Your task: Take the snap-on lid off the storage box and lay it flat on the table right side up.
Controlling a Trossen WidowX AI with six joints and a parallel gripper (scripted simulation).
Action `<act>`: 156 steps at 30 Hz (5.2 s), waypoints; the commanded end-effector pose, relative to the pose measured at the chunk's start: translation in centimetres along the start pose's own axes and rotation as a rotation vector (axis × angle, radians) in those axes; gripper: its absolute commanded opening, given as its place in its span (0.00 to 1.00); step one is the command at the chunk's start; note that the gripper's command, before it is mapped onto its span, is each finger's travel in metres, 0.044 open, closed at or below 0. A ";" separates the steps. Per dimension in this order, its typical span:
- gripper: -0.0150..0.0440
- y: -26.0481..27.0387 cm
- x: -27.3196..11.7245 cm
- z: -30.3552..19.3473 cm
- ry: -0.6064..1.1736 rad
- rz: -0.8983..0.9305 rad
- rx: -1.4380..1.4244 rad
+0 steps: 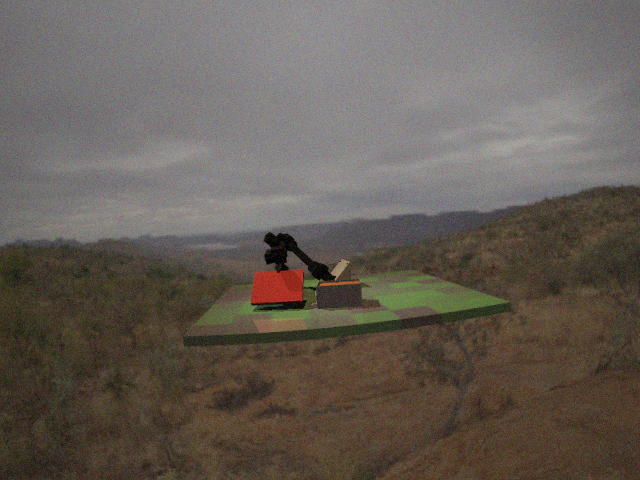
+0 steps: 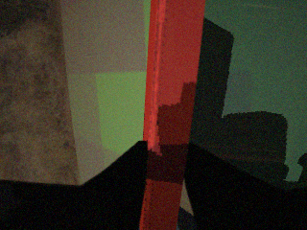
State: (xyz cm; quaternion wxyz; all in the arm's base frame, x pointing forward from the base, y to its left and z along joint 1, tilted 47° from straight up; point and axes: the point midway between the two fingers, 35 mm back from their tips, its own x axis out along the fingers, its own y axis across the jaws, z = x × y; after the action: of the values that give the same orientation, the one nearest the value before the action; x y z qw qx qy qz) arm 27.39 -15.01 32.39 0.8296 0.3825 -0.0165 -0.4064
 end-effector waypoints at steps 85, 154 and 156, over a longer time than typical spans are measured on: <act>0.25 -5.0 4.4 0.0 0.001 0.016 -0.006; 1.00 -8.9 2.9 0.3 0.000 0.015 -0.009; 1.00 -9.1 2.6 0.3 0.000 0.015 -0.009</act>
State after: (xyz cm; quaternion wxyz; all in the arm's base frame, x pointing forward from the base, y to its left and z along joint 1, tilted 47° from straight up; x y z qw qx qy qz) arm 23.53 -20.69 26.30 0.8332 0.3800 -0.0211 -0.4012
